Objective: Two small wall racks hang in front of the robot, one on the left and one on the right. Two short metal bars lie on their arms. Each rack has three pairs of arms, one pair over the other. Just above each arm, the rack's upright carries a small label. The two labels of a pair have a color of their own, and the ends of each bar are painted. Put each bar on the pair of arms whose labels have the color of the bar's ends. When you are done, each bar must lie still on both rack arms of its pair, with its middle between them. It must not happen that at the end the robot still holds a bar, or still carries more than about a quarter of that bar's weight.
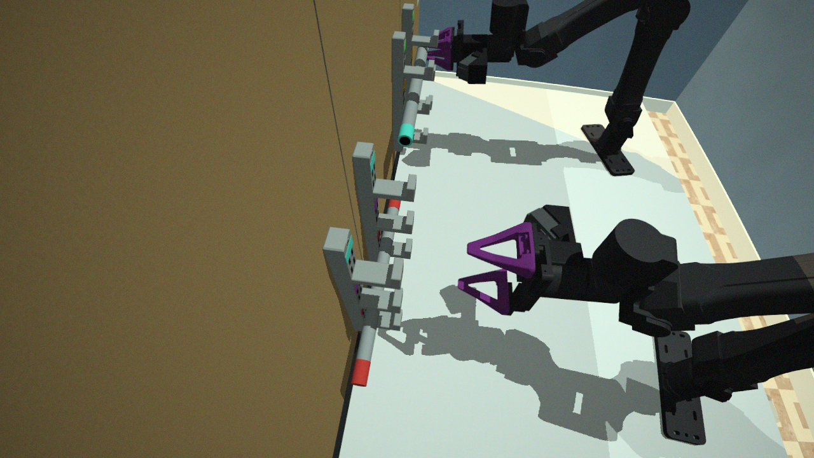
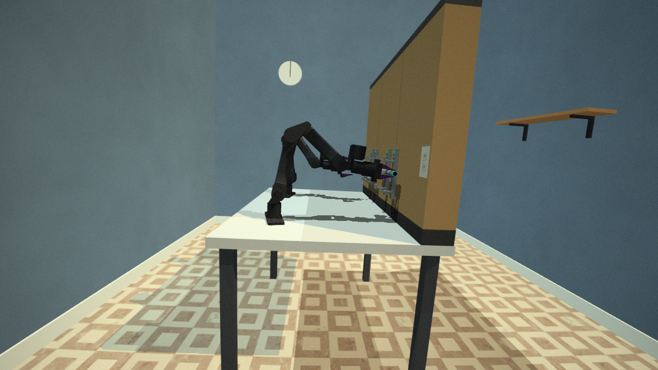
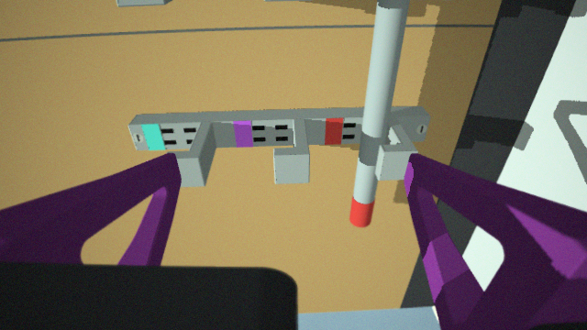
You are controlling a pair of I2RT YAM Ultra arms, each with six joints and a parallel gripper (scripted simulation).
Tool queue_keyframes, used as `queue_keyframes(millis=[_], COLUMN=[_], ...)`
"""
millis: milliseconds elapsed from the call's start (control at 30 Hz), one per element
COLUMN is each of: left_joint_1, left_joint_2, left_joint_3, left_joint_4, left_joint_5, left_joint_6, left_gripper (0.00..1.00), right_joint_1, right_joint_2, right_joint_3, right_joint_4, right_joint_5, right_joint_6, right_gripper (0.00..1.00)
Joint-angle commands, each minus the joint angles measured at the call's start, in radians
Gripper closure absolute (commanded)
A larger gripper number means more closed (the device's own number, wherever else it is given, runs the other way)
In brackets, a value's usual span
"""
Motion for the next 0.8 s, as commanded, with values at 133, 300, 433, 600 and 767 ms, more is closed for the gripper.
queue_keyframes(millis=[133,300,433,600,767], left_joint_1=[-0.012,-0.012,-0.012,-0.012,-0.012], left_joint_2=[-0.033,-0.033,-0.033,-0.033,-0.033], left_joint_3=[0.004,0.004,0.004,0.004,0.004], left_joint_4=[0.002,0.002,0.002,0.002,0.002], left_joint_5=[-0.005,-0.005,-0.005,-0.005,-0.005], left_joint_6=[-0.007,-0.007,-0.007,-0.007,-0.007], left_gripper=[0.0,0.0,0.0,0.0,0.0], right_joint_1=[-0.007,-0.006,-0.006,-0.005,-0.004], right_joint_2=[-0.062,-0.068,-0.076,-0.087,-0.095], right_joint_3=[0.065,0.069,0.071,0.073,0.075], right_joint_4=[-0.015,-0.026,-0.036,-0.048,-0.058], right_joint_5=[0.0,0.0,0.0,0.001,0.001], right_joint_6=[0.02,0.019,0.019,0.019,0.019], right_gripper=[1.0,1.0,1.0,1.0,1.0])
